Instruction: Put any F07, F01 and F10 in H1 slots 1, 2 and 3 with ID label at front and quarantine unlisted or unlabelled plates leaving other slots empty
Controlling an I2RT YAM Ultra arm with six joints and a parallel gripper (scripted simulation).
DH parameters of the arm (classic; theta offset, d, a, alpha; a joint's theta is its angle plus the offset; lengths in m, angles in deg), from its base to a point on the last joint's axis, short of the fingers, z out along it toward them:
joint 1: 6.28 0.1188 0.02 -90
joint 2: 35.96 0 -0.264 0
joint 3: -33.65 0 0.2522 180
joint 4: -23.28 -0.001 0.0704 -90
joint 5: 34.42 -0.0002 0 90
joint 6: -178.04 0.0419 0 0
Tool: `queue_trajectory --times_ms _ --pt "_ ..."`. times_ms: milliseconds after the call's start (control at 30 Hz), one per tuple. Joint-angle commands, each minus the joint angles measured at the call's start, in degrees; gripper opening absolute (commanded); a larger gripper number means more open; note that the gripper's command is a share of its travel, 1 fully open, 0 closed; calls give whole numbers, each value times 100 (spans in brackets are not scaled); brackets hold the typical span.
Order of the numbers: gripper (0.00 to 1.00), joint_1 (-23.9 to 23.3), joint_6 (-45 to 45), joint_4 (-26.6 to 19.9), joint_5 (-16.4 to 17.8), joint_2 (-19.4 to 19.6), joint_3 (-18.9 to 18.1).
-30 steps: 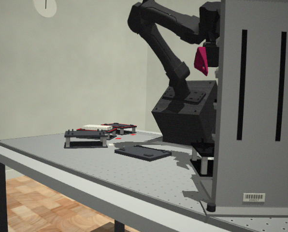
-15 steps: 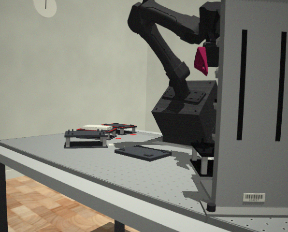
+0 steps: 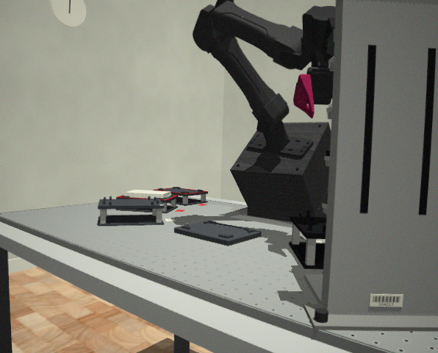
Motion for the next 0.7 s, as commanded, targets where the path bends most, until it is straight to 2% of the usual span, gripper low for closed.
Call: queue_trajectory --times_ms 0,300,667 --pt "100 122 34 22 -61 -113 44" --pt "100 265 92 23 -200 -294 274" --pt "100 -30 -24 548 87 -136 549"
